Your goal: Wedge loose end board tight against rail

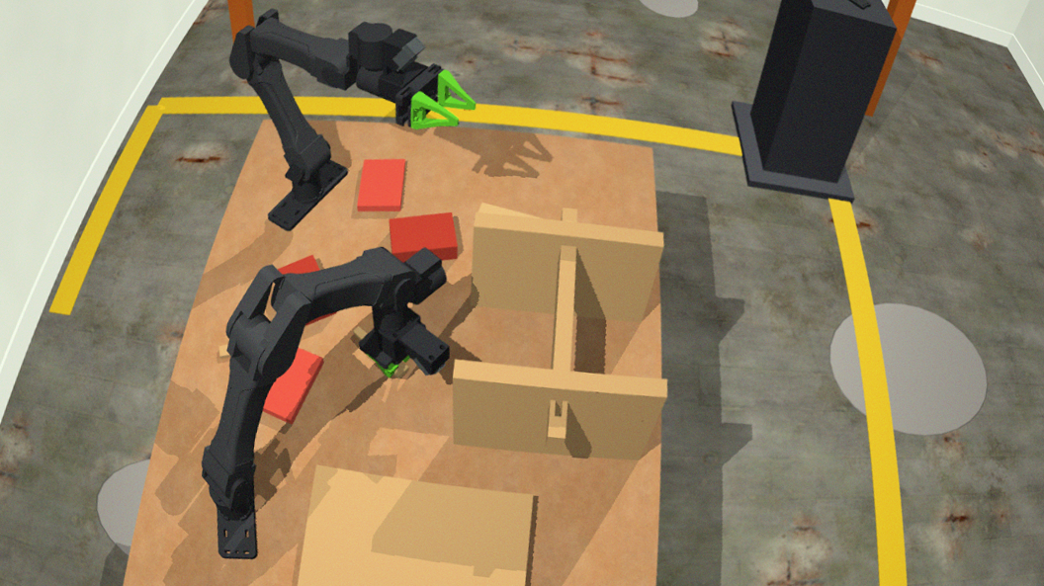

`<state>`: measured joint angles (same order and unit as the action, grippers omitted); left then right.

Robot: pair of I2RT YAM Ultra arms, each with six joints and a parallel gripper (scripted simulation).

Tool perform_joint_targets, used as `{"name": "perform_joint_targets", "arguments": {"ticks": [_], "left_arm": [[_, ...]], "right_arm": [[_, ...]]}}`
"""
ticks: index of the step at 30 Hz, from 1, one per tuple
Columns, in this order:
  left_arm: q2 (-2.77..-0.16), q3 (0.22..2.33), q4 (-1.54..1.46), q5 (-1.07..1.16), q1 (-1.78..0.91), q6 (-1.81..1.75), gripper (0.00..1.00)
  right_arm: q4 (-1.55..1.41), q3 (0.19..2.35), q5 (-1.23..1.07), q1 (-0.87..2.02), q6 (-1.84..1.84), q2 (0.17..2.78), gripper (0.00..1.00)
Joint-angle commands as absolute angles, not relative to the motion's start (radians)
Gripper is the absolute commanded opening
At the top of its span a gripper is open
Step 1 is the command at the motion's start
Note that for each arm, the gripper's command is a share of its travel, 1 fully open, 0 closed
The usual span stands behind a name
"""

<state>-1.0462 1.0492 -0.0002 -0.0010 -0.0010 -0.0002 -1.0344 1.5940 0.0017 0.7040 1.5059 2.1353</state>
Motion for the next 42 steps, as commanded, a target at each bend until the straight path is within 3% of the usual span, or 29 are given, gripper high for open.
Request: {"name": "perform_joint_targets", "arguments": {"ticks": [1,9,10,42], "left_arm": [[-1.057,1.096,0.024,-0.006,-0.01,-0.002,0.46],[-1.057,1.096,0.024,-0.006,-0.01,-0.002,0.46],[-1.057,1.096,0.024,-0.006,-0.01,-0.002,0.46],[-1.057,1.096,0.024,-0.006,-0.01,-0.002,0.46]], "right_arm": [[-1.025,1.588,0.011,0.711,1.512,2.144,0.42],[-1.015,1.572,0.003,0.705,1.511,2.114,0.42],[-0.999,1.571,0.007,0.705,1.511,2.11,0.01],[-1.106,1.67,0.005,0.694,1.483,2.085,0.01]]}}
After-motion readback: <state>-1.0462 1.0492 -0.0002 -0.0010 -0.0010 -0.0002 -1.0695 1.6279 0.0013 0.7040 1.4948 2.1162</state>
